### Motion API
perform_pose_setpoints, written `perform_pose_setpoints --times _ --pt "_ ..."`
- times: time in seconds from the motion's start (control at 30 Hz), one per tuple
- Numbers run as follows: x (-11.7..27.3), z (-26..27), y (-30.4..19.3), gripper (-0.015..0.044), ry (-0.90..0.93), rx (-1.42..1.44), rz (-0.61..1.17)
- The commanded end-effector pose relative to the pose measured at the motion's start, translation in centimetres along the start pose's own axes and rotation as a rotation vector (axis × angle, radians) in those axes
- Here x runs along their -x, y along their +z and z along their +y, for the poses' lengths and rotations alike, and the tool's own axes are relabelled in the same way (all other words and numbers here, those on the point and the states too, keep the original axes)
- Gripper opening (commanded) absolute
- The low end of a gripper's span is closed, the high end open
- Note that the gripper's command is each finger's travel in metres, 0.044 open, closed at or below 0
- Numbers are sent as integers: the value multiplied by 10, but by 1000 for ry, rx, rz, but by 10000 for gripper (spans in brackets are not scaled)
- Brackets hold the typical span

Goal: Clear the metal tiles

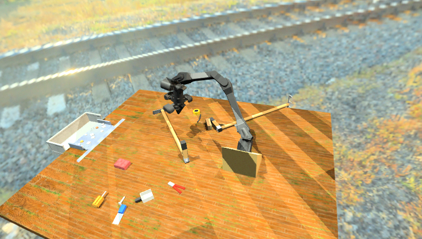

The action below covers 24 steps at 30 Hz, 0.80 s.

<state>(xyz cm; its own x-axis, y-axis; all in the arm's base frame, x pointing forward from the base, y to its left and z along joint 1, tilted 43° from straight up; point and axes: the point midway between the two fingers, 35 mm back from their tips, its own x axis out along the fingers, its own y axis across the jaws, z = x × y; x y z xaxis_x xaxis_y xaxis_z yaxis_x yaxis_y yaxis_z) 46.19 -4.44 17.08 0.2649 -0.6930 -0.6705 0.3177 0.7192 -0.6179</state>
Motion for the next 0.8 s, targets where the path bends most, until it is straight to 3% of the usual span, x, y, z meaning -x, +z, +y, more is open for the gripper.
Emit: perform_pose_setpoints --times 0.0,0.77 --pt "-10 2 -2 0 -1 11 5" --pt "-70 3 -11 0 0 10 6"
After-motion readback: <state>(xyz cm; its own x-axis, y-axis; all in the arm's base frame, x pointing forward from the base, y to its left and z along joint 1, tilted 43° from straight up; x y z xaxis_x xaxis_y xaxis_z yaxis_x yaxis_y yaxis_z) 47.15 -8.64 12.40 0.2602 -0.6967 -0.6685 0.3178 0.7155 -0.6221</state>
